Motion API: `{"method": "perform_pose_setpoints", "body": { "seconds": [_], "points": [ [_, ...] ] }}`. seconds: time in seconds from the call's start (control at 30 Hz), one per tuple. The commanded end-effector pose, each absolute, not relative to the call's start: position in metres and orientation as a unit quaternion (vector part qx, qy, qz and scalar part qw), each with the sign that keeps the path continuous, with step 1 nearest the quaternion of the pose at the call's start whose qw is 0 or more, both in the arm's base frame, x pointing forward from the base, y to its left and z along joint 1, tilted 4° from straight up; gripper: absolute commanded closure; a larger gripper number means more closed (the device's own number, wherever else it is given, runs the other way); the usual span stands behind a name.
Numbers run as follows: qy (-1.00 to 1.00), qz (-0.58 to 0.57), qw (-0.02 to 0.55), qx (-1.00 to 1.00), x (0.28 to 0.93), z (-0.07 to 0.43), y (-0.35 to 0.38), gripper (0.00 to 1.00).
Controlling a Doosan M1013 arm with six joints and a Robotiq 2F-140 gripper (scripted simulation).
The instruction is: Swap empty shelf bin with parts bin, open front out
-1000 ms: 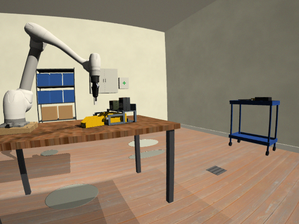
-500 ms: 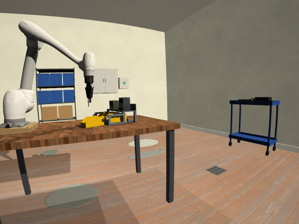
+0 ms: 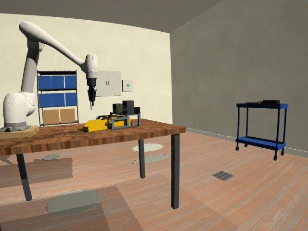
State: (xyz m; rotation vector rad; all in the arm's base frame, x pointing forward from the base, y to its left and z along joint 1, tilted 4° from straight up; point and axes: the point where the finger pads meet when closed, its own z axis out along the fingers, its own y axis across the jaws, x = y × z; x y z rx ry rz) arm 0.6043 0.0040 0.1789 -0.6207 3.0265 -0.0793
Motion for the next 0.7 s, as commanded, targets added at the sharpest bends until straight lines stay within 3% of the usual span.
{"method": "perform_pose_setpoints", "body": {
  "seconds": [0.0, 0.03, 0.07, 0.67],
  "points": [
    [0.979, -0.024, 0.026, -0.2, 0.6016, 0.1768, 0.0039, 0.9],
    [0.979, -0.024, 0.026, -0.2, 0.6016, 0.1768, 0.0039, 0.9],
    [0.979, -0.024, 0.026, -0.2, 0.6016, 0.1768, 0.0039, 0.76],
    [0.979, -0.024, 0.026, -0.2, 0.6016, 0.1768, 0.0039, 0.76]
  ]
}}
